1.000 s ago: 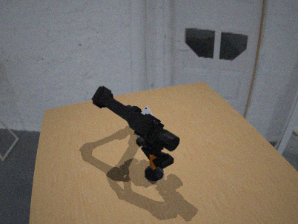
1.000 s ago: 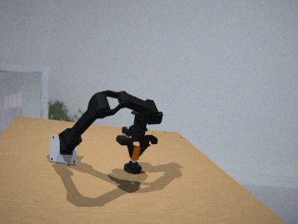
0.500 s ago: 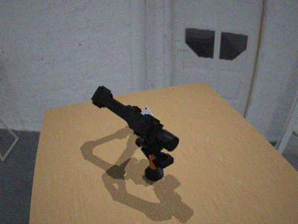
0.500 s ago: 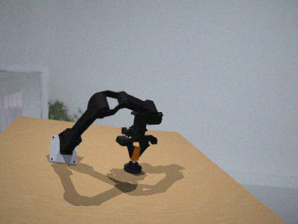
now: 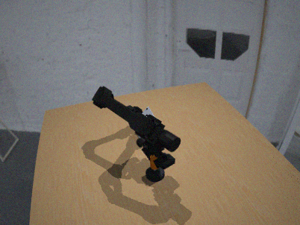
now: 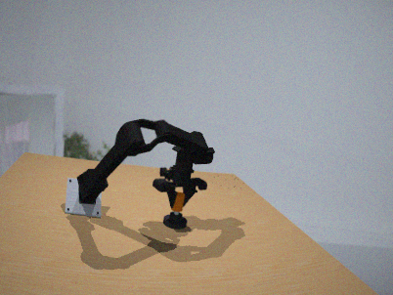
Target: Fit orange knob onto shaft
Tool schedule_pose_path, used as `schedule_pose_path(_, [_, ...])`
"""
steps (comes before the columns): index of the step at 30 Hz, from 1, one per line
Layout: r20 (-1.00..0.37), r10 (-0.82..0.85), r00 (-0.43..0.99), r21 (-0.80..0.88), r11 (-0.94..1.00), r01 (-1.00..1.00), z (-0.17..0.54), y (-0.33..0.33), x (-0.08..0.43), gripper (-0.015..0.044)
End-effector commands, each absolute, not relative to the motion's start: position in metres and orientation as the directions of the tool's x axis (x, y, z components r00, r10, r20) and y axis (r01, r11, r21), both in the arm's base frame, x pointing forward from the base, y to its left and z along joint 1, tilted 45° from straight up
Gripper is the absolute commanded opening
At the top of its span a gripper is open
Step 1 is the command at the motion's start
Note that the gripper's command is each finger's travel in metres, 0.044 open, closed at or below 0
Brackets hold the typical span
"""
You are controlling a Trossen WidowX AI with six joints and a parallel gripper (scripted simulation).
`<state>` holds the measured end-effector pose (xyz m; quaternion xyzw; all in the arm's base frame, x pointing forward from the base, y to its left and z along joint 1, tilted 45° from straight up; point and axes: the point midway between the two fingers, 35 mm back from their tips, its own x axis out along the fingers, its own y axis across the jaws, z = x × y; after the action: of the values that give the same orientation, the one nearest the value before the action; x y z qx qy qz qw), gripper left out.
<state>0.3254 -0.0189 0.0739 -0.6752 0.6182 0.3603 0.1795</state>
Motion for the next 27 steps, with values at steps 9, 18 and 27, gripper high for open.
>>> schedule_pose_path(9, [-0.71,-0.704,-0.018,0.332,-0.312,-0.89,0.0753,-0.016,0.3296,0.0])
schedule_pose_path(18, [-0.71,-0.704,-0.018,0.333,-0.312,-0.89,0.0743,-0.0181,0.3274,0.0])
schedule_pose_path(27, [-0.71,-0.704,-0.018,0.333,-0.312,-0.89,0.0731,-0.0194,0.3269,0.0])
